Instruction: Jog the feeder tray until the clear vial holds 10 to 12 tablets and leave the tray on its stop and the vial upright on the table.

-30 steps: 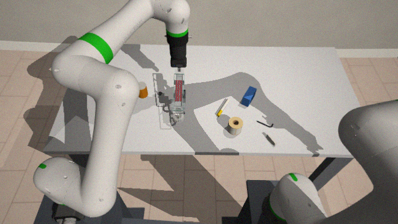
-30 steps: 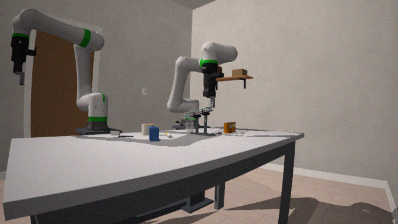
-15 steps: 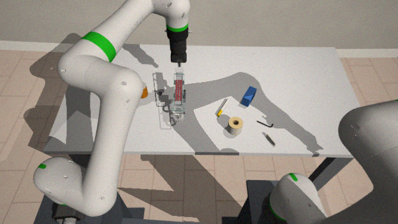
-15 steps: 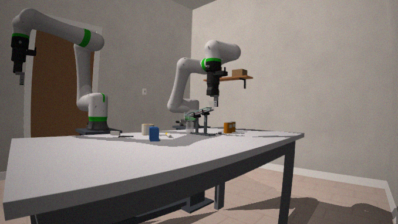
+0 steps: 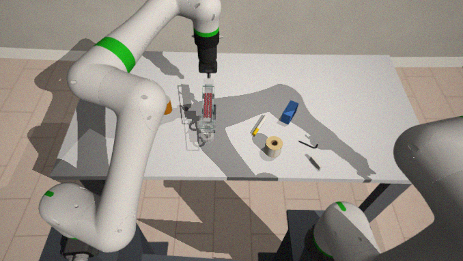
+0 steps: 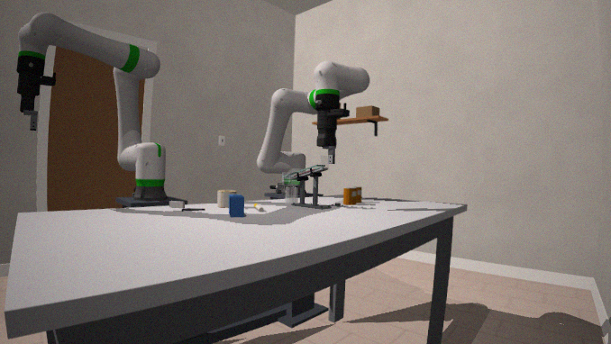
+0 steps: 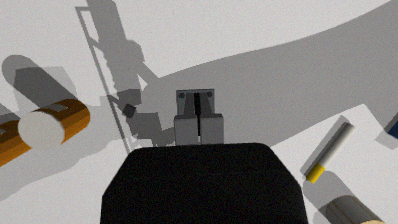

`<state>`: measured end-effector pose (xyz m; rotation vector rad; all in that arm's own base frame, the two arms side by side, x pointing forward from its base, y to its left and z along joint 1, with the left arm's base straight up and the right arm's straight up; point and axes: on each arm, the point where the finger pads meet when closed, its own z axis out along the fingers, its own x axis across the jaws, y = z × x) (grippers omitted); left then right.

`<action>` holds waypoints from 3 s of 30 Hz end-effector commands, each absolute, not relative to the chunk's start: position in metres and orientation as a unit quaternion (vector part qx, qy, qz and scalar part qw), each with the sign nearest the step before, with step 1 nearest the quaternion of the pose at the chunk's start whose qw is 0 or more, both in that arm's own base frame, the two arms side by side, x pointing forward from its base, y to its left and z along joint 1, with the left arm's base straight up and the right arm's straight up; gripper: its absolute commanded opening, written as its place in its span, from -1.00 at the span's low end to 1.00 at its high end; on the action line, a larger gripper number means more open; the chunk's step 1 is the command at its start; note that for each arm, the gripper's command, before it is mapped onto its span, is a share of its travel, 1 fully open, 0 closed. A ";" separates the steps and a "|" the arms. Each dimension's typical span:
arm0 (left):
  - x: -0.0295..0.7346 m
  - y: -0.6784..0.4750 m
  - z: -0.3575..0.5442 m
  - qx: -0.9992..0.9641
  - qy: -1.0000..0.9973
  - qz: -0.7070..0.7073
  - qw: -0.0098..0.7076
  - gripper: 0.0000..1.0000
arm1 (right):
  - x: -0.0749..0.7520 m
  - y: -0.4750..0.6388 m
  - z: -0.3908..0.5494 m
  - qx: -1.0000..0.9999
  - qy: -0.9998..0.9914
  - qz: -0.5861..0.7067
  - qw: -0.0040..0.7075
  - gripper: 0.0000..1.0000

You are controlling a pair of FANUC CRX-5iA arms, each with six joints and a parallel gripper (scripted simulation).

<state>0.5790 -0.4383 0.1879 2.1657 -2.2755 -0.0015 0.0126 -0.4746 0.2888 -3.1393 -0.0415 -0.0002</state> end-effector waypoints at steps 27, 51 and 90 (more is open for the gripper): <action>0.581 -0.439 0.190 0.689 -0.724 0.001 0.000 -1.00 | 0.013 -0.475 0.290 -1.000 -0.013 0.000 0.000 1.00; 0.552 -0.437 0.183 0.689 -0.724 0.001 0.000 -1.00 | 0.013 -0.475 0.290 -1.000 -0.013 0.000 0.000 1.00; 0.581 -0.439 0.190 0.689 -0.724 0.001 0.000 -1.00 | 0.013 -0.475 0.290 -1.000 -0.013 0.000 0.000 1.00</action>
